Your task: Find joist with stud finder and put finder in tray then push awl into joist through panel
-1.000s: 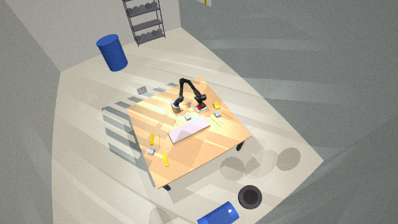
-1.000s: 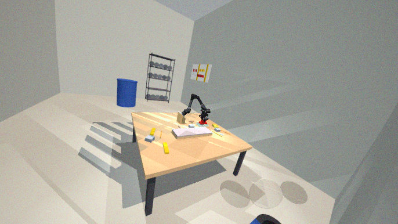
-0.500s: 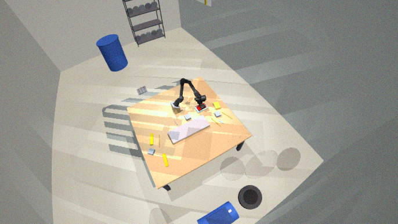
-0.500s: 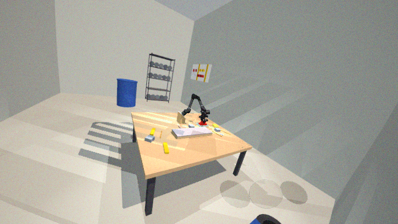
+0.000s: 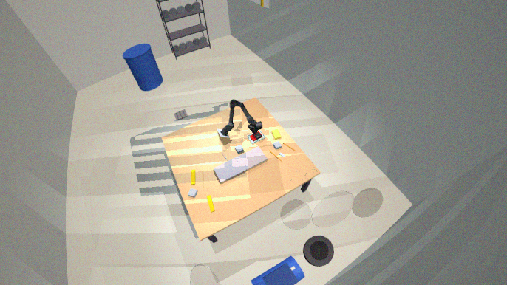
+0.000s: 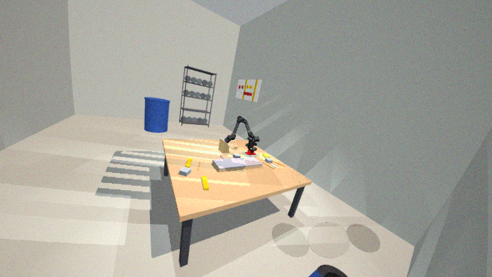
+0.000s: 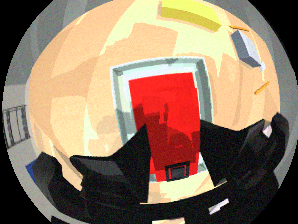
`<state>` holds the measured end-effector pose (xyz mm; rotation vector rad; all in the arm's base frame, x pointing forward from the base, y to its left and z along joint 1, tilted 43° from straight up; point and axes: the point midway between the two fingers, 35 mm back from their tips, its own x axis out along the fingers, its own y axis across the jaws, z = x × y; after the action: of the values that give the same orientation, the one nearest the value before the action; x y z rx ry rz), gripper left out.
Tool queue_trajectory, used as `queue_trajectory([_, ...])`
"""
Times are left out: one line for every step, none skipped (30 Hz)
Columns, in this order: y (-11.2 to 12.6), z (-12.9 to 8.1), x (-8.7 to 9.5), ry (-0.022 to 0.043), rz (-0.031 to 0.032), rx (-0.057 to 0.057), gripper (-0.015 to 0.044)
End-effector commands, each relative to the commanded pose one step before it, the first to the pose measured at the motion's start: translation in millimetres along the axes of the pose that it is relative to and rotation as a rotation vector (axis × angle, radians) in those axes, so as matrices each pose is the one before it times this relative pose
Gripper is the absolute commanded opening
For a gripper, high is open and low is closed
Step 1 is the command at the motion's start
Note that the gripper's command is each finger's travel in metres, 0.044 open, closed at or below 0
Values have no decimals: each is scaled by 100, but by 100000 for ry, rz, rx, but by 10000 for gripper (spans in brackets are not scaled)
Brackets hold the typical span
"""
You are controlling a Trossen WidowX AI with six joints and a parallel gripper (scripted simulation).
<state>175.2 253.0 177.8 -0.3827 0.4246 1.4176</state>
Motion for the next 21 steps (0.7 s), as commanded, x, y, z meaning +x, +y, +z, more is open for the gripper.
queue_trajectory([-14, 52, -20, -111, -33, -130, 263])
queue_trajectory([0, 0, 0, 0, 0, 0, 289])
queue_trajectory([0, 0, 0, 0, 0, 0, 315])
queue_trajectory([-69, 64, -234, 145, 6, -53, 341])
queue_trajectory([-114, 113, -423, 242, 14, -86, 367])
queue_trajectory([-147, 169, -641, 319, 24, -107, 394])
queue_trajectory([-158, 234, -905, 357, 38, -108, 420])
queue_trajectory([-111, 257, -1011, 279, 41, -67, 440])
queue_trajectory([-46, 290, -1146, 173, 38, -17, 440])
queue_trajectory([46, 335, -1300, 19, 20, 46, 440])
queue_trajectory([167, 378, -1414, -188, -21, 120, 440])
queue_trajectory([229, 329, -1164, -318, -63, 147, 440])
queue_trajectory([179, 210, -706, -267, -63, 109, 440])
queue_trajectory([67, 72, -235, -101, -26, 39, 440])
queue_trajectory([0, 0, 0, 0, 0, 0, 440])
queue_trajectory([0, 0, 0, 0, 0, 0, 440])
queue_trajectory([-654, -849, 1410, 1439, -704, 1399, 440])
queue_trajectory([-691, -603, 103, 1412, -1211, 2188, 440])
queue_trajectory([-1136, -1018, 157, 2308, -1958, 3683, 440])
queue_trajectory([-1361, -1249, 176, 2729, -2273, 4533, 440])
queue_trajectory([-1343, -1256, 168, 2647, -2152, 4594, 440])
